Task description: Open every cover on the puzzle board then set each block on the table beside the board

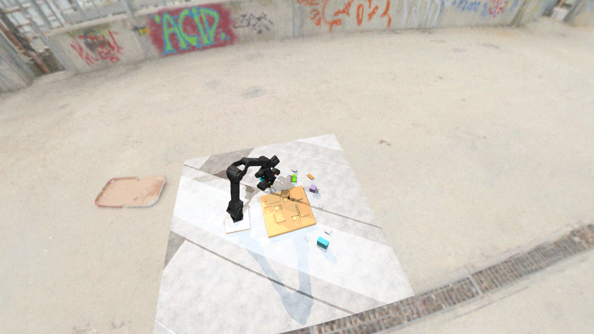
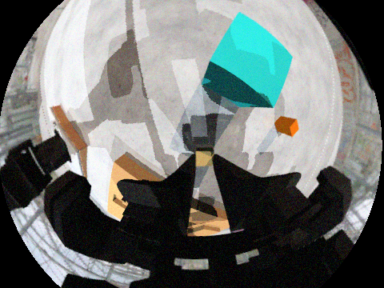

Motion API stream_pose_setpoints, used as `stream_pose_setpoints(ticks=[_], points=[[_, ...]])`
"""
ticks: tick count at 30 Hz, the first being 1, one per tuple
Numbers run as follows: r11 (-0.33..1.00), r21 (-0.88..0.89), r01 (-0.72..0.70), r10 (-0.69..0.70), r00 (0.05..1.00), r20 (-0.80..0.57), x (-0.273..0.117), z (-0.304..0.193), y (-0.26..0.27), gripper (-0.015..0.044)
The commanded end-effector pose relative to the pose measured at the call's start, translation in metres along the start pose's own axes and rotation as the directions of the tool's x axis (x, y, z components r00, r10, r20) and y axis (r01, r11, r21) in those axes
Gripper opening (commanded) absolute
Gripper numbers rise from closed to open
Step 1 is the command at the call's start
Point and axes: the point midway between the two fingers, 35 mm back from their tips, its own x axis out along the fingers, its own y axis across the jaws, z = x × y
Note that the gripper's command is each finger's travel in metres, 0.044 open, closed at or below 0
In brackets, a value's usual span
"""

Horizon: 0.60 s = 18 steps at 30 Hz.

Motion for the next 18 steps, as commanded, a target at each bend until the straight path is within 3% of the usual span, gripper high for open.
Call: stream_pose_setpoints(ticks=[1,12,18], points=[[1.000,0.000,0.002,-0.002,1.000,0.000,-0.001,0.000,0.000,0.0159],[1.000,0.000,0.002,-0.002,1.000,0.000,-0.003,0.000,-0.001,0.0440],[1.000,-0.001,0.001,-0.001,1.000,0.001,-0.021,0.000,-0.002,0.0440]])
